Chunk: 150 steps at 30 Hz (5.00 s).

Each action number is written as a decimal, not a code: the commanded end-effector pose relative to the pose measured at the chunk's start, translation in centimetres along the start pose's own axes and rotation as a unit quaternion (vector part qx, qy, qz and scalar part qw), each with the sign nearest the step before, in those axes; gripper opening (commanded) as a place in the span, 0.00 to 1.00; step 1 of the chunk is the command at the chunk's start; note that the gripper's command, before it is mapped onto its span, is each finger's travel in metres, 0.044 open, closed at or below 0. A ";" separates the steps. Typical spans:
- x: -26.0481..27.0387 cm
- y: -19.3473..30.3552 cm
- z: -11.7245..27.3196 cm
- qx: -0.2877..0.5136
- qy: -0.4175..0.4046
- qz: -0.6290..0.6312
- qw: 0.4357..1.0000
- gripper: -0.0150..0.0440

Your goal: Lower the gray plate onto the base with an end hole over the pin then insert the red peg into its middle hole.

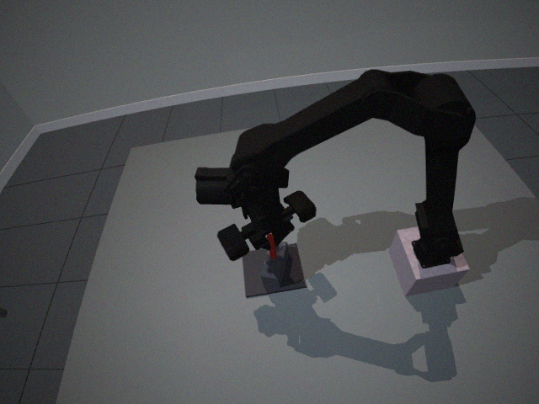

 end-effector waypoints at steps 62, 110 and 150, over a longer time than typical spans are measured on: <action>0.0 -0.3 -1.6 -0.001 -0.001 0.001 1.000 0.25; 0.0 -0.2 -1.8 0.000 0.000 0.001 1.000 0.34; -0.3 -0.1 -0.4 0.001 0.001 0.002 1.000 0.51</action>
Point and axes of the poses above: the point midway between the two fingers, 35 mm back from their tips, its own z axis back along the fingers, its own x axis across the jaws, y = z × x, the point moved 2 cm from there along z, back along the fingers, and after that the axes turned 6 degrees about z, right-handed, at the moved point
